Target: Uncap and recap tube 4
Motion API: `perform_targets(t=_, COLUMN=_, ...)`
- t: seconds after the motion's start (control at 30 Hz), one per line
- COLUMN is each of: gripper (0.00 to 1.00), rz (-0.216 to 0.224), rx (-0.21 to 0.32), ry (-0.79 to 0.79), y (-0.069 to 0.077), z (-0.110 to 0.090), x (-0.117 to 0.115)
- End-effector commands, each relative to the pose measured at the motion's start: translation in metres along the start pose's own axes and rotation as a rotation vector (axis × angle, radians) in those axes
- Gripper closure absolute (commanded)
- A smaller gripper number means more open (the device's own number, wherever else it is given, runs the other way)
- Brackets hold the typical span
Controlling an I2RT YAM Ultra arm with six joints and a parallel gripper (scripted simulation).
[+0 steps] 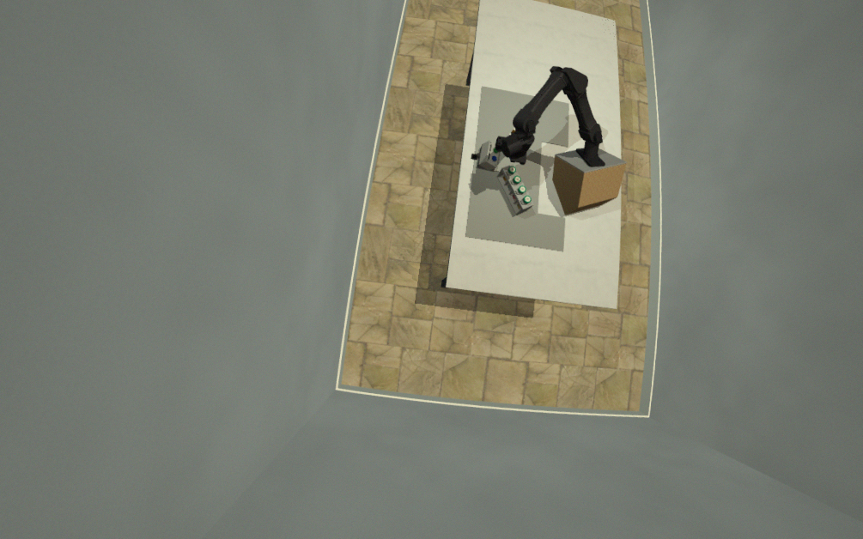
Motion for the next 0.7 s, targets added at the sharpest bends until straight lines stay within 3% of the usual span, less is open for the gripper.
perform_targets(t=0.0, gripper=1.00, rz=0.003, rx=-0.048, ry=-0.061, y=0.017, z=0.009, x=-0.012)
perform_targets(t=0.03, gripper=1.00, rz=0.005, rx=-0.062, ry=-0.034, y=0.022, z=0.010, x=-0.014)
perform_targets(t=0.13, gripper=1.00, rz=0.000, rx=-0.049, ry=-0.049, y=0.018, z=0.019, x=-0.040)
perform_targets(t=0.2, gripper=1.00, rz=0.004, rx=-0.061, ry=-0.036, y=0.022, z=0.018, x=-0.035)
perform_targets(t=0.33, gripper=1.00, rz=-0.006, rx=-0.037, ry=-0.038, y=-0.009, z=0.023, x=-0.060)
perform_targets(t=0.5, gripper=1.00, rz=-0.003, rx=-0.068, ry=-0.067, y=-0.025, z=0.046, x=-0.097)
perform_targets(t=0.6, gripper=1.00, rz=0.008, rx=-0.076, ry=-0.057, y=-0.026, z=0.049, x=-0.099)
perform_targets(t=0.63, gripper=1.00, rz=0.005, rx=-0.064, ry=-0.063, y=-0.036, z=0.051, x=-0.107)
perform_targets(t=0.67, gripper=1.00, rz=0.006, rx=-0.069, ry=-0.055, y=-0.035, z=0.051, x=-0.105)
Point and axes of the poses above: the point where the finger pads meet when closed, its own y axis back along the fingers, its own x axis across the jaws, z = x × y, the point moved 10 cm from there along y, back along the fingers, and after that the axes turned 10 degrees about y, right-handed, at the moved point
